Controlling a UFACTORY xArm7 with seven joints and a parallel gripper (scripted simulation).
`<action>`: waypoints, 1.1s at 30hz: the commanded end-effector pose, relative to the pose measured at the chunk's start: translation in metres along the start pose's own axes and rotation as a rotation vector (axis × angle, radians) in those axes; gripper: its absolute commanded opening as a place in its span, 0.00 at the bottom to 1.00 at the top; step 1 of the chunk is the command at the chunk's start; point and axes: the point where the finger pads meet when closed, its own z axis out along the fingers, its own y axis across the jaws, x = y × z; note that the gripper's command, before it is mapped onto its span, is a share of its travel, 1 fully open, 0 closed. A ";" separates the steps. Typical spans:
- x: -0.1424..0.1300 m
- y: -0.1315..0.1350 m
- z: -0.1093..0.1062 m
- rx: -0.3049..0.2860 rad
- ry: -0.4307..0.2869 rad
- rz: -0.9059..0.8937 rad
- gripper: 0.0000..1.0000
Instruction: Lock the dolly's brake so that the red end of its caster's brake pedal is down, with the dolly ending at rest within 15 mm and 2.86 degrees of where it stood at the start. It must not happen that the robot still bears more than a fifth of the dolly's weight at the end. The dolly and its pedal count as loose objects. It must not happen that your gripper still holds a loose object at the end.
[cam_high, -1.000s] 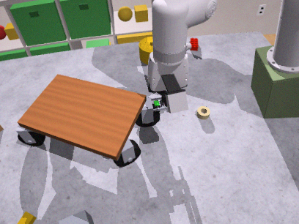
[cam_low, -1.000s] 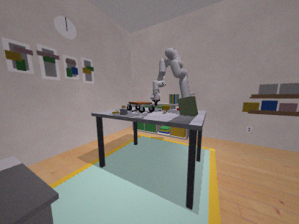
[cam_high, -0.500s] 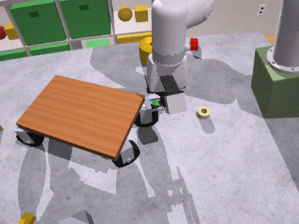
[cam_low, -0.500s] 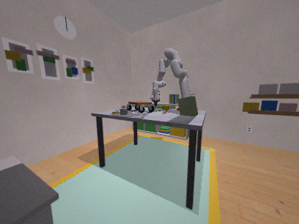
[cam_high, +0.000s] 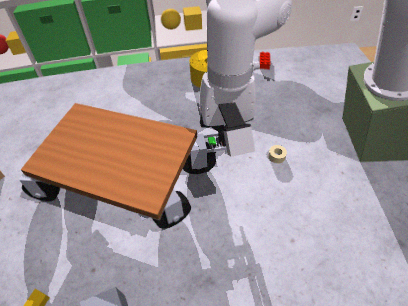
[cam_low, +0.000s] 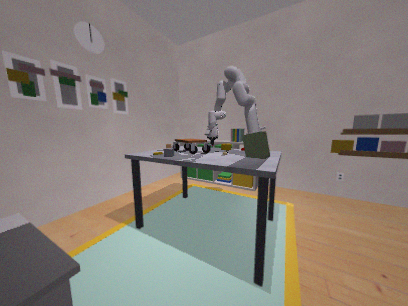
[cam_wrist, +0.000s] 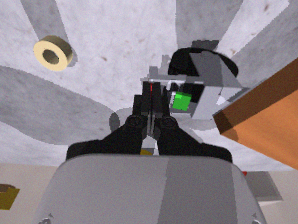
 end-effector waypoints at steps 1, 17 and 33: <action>0.000 -0.004 0.003 0.011 -0.001 0.000 0.00; 0.000 -0.004 -0.002 0.011 -0.001 0.000 0.00; 0.000 -0.003 -0.026 0.011 -0.001 0.000 0.00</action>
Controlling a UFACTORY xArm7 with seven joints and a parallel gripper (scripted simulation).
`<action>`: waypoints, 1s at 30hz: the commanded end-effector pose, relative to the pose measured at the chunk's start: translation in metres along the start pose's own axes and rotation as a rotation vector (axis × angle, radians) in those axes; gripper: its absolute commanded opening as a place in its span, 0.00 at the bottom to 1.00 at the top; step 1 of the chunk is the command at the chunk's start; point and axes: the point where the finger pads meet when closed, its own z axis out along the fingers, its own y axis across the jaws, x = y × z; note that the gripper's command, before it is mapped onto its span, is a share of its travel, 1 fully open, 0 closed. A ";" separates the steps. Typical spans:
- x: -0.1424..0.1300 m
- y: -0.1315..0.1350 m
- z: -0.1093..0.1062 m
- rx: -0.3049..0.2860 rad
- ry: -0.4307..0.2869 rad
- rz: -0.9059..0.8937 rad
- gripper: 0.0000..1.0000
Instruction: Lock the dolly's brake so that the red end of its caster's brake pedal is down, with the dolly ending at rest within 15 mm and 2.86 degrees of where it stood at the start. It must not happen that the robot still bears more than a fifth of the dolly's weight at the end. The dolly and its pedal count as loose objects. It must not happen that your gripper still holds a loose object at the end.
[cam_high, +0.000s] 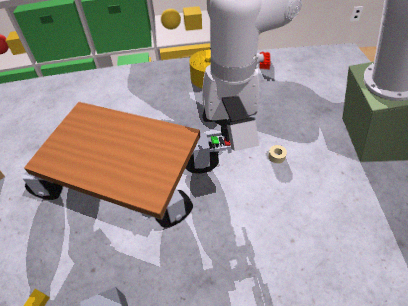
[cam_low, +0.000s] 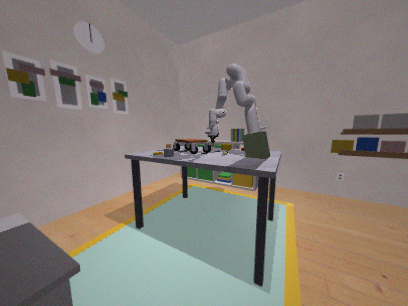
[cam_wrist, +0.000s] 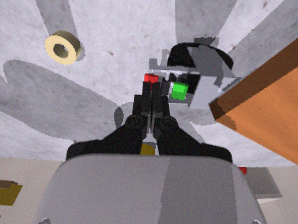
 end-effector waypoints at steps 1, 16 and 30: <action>0.000 0.002 -0.012 0.006 0.008 -0.001 0.00; 0.000 0.003 -0.030 0.006 0.008 -0.001 0.00; 0.000 0.003 -0.052 0.006 0.008 -0.001 0.00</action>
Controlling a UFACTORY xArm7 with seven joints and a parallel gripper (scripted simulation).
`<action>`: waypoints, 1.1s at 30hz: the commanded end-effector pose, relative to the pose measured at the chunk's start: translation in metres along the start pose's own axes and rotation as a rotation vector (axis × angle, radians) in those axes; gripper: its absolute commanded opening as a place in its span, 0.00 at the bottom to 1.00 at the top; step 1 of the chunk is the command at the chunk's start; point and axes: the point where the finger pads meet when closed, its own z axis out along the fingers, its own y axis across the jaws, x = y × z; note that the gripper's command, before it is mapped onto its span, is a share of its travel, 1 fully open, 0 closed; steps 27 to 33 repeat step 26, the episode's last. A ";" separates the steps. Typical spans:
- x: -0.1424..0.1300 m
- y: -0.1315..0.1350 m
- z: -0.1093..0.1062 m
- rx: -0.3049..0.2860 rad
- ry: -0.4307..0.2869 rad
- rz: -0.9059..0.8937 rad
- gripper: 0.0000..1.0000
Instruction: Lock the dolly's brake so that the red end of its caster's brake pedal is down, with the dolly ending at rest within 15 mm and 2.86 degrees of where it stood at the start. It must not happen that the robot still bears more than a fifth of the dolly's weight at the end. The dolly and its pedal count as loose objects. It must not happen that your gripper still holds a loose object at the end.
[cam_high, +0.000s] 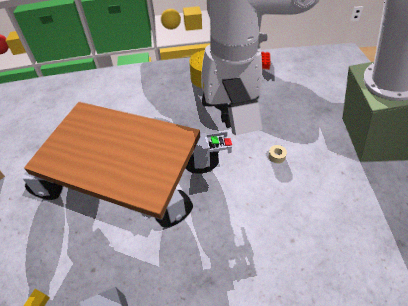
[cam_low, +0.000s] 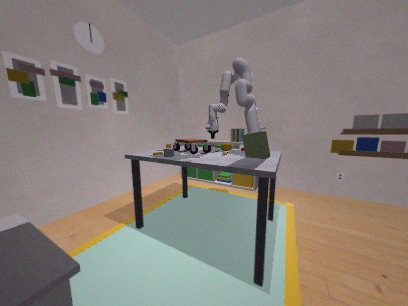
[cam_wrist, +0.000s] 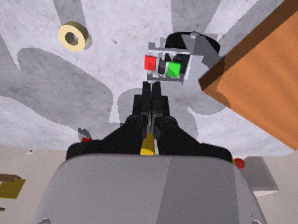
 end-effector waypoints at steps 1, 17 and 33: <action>-0.001 0.002 -0.013 0.008 0.021 -0.002 0.00; -0.001 0.002 -0.025 0.008 0.022 -0.002 0.00; -0.001 0.002 -0.025 0.008 0.022 -0.002 0.00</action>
